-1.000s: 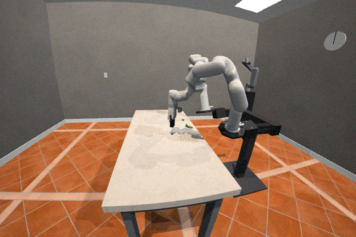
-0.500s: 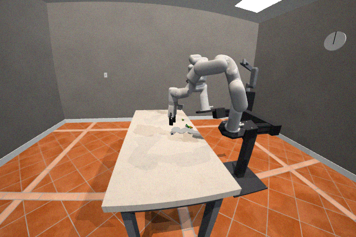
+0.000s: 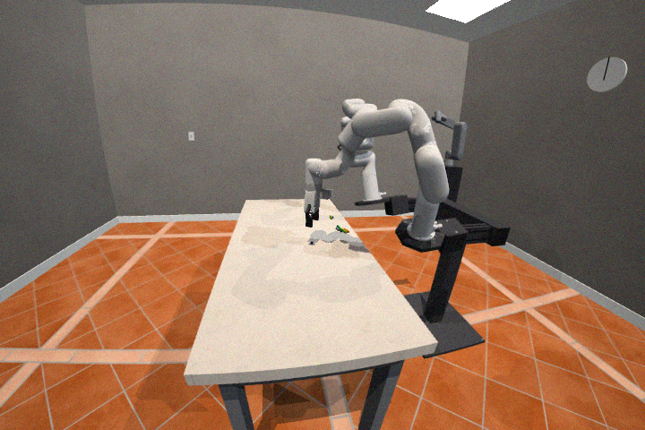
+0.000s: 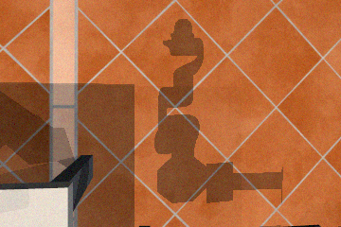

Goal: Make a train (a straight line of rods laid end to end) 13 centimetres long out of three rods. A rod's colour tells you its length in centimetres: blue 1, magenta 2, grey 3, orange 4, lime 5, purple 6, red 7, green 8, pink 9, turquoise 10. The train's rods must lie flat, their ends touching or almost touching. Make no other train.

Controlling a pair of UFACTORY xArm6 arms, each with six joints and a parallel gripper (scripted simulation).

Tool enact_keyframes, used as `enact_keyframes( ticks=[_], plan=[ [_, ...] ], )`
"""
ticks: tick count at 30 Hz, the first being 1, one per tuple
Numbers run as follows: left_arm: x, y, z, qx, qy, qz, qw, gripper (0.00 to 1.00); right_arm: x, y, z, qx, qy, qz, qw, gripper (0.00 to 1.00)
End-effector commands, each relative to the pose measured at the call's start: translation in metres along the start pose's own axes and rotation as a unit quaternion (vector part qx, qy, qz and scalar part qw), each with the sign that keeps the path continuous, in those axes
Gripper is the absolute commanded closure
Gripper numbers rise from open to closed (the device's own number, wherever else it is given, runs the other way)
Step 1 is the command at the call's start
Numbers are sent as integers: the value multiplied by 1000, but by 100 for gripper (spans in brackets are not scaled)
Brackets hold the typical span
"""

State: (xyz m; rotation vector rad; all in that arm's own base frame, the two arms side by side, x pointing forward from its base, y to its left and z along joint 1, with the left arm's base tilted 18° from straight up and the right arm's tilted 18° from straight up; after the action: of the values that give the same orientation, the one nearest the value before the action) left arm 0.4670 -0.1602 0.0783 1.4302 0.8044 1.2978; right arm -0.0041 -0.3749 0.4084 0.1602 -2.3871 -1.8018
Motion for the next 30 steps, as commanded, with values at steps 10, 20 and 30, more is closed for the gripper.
enact_keyframes(
  ticks=[10,20,30],
  plan=[
    [-24,-1,-11,-3,-111,-1,994,0,0,1,-1,2,0,0,1000,0],
    [-63,-5,-35,-3,-295,-2,955,0,0,1,-1,2,0,0,1000,0],
    [-94,-9,-59,-4,-450,-2,893,0,0,1,-1,2,0,0,1000,0]
  ],
)
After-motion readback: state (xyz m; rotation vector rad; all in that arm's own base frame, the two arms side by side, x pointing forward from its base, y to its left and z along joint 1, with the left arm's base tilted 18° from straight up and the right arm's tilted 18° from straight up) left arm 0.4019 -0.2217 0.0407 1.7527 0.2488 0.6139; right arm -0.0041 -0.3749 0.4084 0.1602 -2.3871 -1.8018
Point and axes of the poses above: on each arm, the point where the finger pads meet when closed, its own y axis back along the fingers, its own x axis across the jaws, z = x × y, the point moved 5 cm from there along y, back along the fingers, and after that the axes turned 11 degrees about y, right-handed, at the moved point
